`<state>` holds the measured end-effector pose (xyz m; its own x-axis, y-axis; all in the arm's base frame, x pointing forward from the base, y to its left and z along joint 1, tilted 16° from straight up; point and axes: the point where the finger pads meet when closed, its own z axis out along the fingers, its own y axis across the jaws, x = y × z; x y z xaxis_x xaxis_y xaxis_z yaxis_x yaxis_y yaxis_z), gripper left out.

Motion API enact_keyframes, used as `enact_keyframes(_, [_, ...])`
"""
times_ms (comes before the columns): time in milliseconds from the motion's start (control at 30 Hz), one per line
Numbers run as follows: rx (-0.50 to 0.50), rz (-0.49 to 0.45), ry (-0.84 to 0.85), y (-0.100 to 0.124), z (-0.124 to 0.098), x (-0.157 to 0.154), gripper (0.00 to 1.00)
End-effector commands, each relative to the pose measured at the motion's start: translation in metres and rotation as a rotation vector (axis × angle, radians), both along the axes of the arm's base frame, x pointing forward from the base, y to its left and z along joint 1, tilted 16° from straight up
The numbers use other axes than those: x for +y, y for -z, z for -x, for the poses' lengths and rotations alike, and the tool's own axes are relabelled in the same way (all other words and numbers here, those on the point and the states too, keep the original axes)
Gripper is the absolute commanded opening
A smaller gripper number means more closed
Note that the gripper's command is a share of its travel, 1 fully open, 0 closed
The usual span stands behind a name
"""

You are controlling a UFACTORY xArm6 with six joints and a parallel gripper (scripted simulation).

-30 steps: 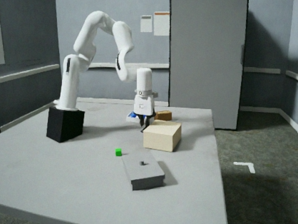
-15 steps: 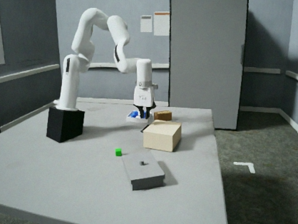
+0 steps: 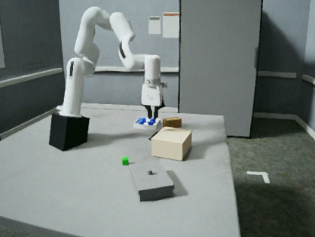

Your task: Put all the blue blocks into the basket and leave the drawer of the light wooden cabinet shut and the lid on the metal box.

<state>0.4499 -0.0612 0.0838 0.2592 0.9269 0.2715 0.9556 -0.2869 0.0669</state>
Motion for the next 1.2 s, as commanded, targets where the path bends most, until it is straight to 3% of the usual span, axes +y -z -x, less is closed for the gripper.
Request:
enact_keyframes(0, [-0.003, 0.001, 0.000, -0.006, 0.000, -0.002, 0.24])
enact_keyframes(300, [-0.003, 0.001, 0.000, -0.008, 0.001, -0.002, 0.24])
enact_keyframes(533, [-0.003, 0.001, 0.001, -0.028, 0.064, -0.005, 0.24])
enact_keyframes(1167, [-0.003, 0.001, 0.001, -0.028, 0.065, -0.005, 0.24])
